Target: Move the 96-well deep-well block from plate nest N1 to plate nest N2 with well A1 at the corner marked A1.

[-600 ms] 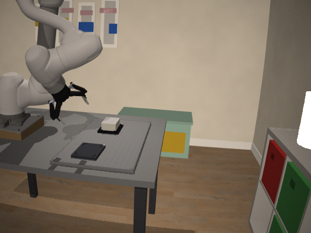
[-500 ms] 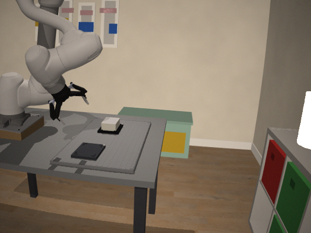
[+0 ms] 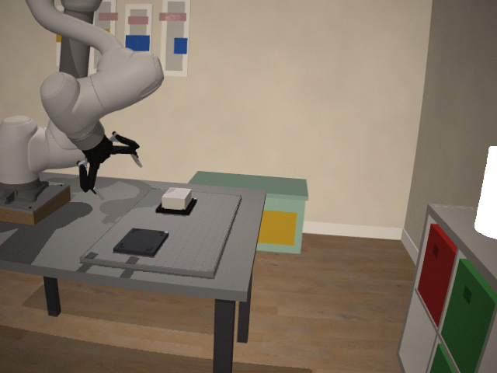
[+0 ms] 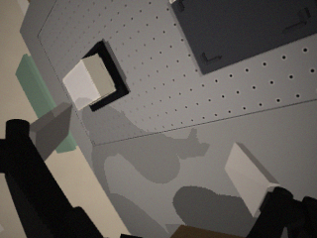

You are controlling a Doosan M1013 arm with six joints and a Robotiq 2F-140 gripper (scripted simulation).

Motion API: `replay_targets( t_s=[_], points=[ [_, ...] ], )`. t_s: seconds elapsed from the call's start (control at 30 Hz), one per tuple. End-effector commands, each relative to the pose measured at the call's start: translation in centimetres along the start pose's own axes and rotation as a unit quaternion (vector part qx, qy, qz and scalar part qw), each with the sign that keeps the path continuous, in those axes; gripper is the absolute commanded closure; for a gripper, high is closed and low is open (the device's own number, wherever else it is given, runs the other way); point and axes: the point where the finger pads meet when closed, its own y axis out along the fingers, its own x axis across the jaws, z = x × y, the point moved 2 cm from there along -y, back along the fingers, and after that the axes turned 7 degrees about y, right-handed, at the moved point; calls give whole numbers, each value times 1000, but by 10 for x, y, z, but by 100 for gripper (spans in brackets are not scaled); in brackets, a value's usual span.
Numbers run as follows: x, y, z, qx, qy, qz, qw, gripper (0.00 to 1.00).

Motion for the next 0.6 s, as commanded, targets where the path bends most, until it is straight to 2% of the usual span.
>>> replay_targets(
  t_s=[0.0,0.07,0.1,0.17,0.2,0.33,0.37,0.43,0.5,0.57],
  points=[
    [-3,9,-1,-2,24,-22,999,0],
    [-7,19,-2,-4,48,-45,998,0],
    [-8,24,-3,-4,48,-45,998,0],
    [-12,33,-4,-3,71,-67,995,0],
    [-13,37,-5,-3,71,-67,995,0],
    [-20,56,-8,6,114,-110,987,0],
    [-21,61,-8,6,114,-110,987,0],
    [-25,70,-10,14,134,-130,982,0],
    [-25,70,-10,14,134,-130,982,0],
    [-30,80,-11,26,156,-151,976,0]
  ],
)
